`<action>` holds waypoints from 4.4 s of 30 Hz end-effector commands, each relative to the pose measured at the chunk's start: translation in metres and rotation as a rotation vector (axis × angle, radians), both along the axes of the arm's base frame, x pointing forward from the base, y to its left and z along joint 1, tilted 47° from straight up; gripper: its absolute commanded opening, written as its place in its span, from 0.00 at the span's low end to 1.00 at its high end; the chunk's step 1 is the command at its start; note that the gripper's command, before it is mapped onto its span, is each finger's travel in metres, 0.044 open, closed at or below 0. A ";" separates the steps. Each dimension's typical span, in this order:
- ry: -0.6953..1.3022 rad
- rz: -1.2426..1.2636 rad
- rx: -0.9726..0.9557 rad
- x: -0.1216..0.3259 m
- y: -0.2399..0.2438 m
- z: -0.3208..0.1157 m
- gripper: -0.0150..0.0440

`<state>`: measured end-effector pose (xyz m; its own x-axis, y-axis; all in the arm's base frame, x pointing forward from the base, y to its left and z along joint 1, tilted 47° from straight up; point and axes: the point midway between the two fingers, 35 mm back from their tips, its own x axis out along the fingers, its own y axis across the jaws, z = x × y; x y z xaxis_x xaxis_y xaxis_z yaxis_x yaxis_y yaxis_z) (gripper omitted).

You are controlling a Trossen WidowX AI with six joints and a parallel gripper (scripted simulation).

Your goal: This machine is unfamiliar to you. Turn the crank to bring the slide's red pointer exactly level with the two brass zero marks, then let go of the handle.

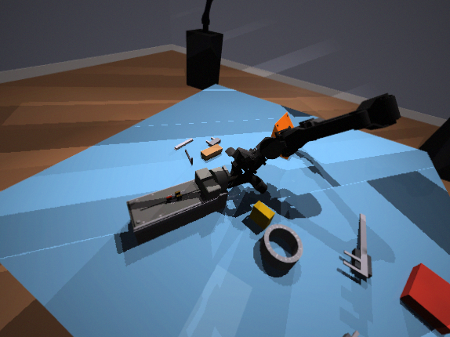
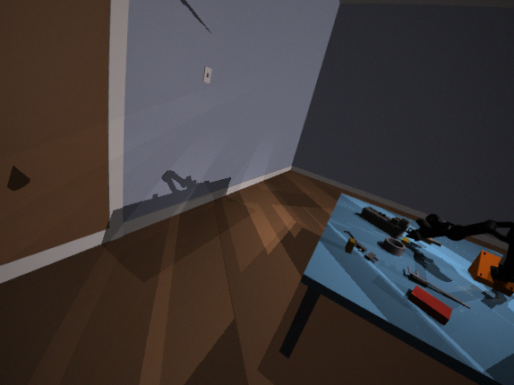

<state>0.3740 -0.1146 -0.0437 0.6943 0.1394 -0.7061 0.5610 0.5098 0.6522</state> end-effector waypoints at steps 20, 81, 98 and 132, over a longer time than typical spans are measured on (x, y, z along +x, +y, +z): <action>-0.017 0.020 0.005 0.008 0.008 0.009 0.25; -0.017 0.020 0.005 0.014 0.009 0.029 0.25; -0.017 0.020 0.005 0.015 0.005 0.037 0.25; -0.016 0.020 0.003 0.009 -0.014 0.053 0.25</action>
<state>0.3852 -0.1212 0.0042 0.6956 0.1630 -0.6997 0.5407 0.5225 0.6593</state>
